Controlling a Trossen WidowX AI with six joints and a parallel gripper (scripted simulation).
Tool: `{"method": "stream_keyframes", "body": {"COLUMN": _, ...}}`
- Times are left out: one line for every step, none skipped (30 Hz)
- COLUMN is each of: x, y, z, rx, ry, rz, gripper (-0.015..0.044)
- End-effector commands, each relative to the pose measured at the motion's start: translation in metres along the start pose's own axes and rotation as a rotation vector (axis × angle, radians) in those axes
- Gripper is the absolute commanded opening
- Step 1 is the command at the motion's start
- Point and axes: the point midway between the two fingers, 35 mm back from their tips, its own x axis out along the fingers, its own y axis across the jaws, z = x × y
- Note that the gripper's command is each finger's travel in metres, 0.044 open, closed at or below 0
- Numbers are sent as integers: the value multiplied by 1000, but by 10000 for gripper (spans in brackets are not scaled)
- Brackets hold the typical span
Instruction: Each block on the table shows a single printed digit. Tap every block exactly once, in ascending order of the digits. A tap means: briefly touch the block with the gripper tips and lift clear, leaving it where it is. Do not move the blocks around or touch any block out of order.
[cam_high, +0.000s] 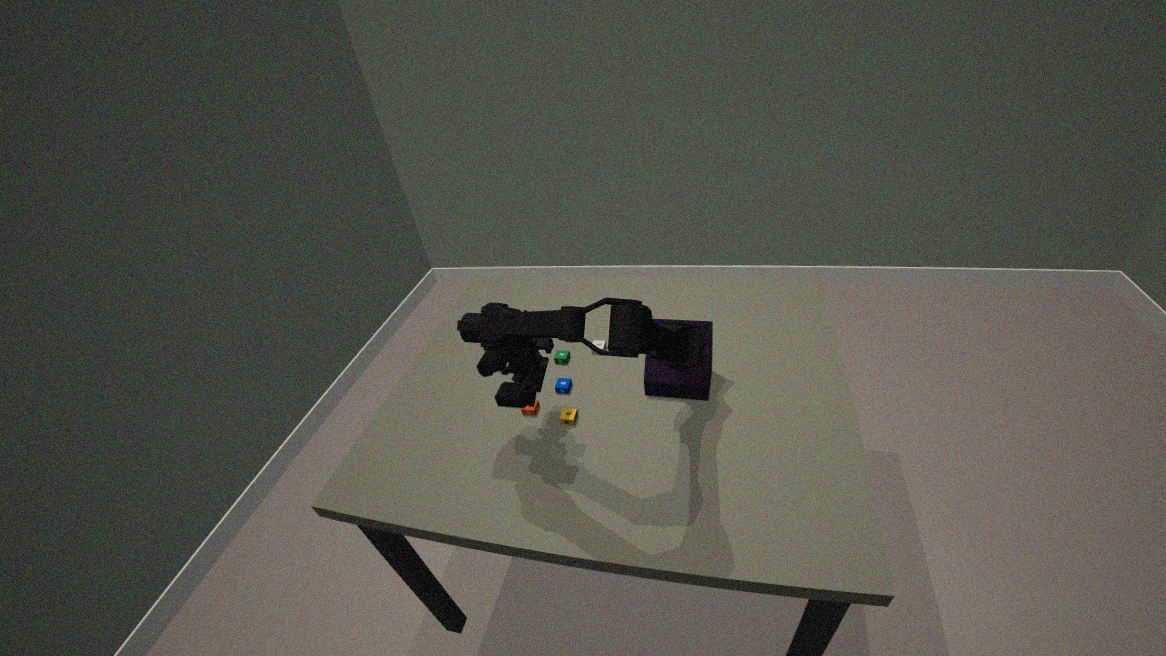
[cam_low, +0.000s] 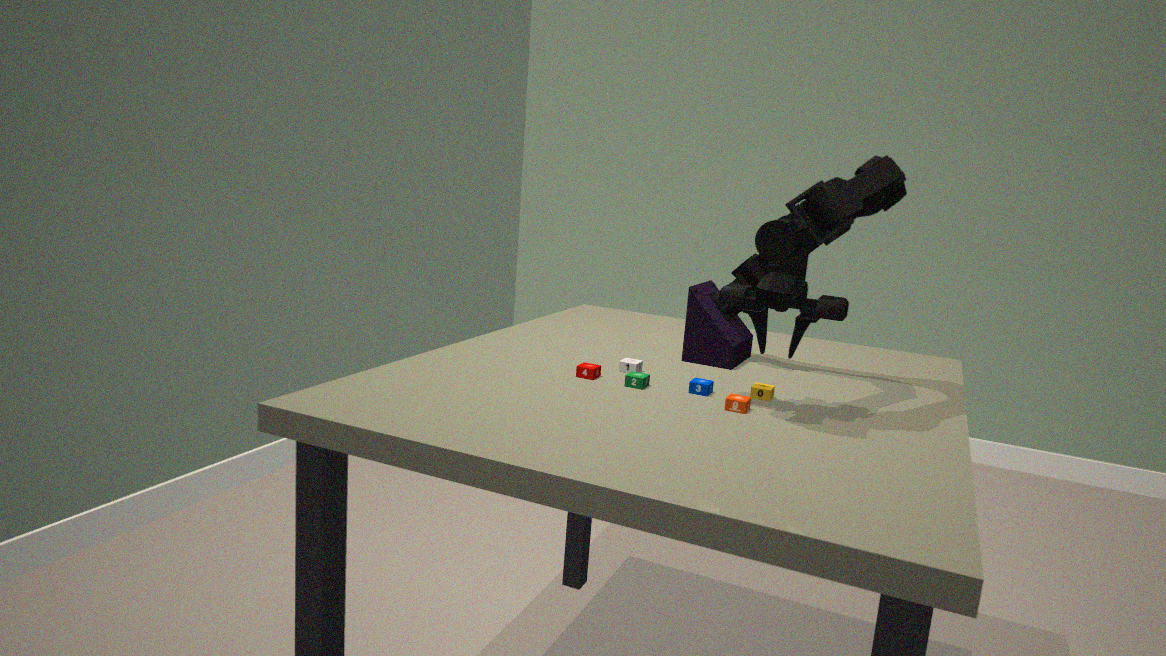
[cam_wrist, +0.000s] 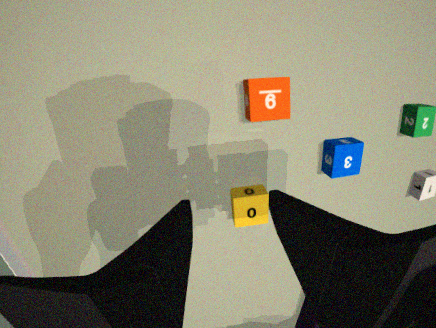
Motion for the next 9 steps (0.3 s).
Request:
{"method": "stream_keyframes", "body": {"x": -26, "y": 22, "z": -38, "rx": -9, "ry": -9, "rz": 3, "gripper": 283}}
{"method": "stream_keyframes", "body": {"x": -32, "y": 27, "z": -50, "rx": -8, "ry": -9, "rz": 3, "gripper": 309}}
{"method": "stream_keyframes", "body": {"x": -36, "y": 31, "z": -59, "rx": -8, "ry": -8, "rz": 3, "gripper": 335}}
{"method": "stream_keyframes", "body": {"x": -38, "y": 34, "z": -65, "rx": -8, "ry": -8, "rz": 3, "gripper": 361}}
{"method": "stream_keyframes", "body": {"x": -39, "y": 34, "z": -67, "rx": -7, "ry": -8, "rz": 3, "gripper": 387}}
{"method": "stream_keyframes", "body": {"x": -39, "y": 34, "z": -67, "rx": -7, "ry": -8, "rz": 3, "gripper": 400}}
{"method": "stream_keyframes", "body": {"x": -39, "y": 34, "z": -67, "rx": -7, "ry": -8, "rz": 3, "gripper": 400}}
{"method": "stream_keyframes", "body": {"x": -39, "y": 34, "z": -67, "rx": -7, "ry": -8, "rz": 3, "gripper": 400}}
{"method": "stream_keyframes", "body": {"x": -39, "y": 34, "z": -67, "rx": -7, "ry": -8, "rz": 3, "gripper": 400}}
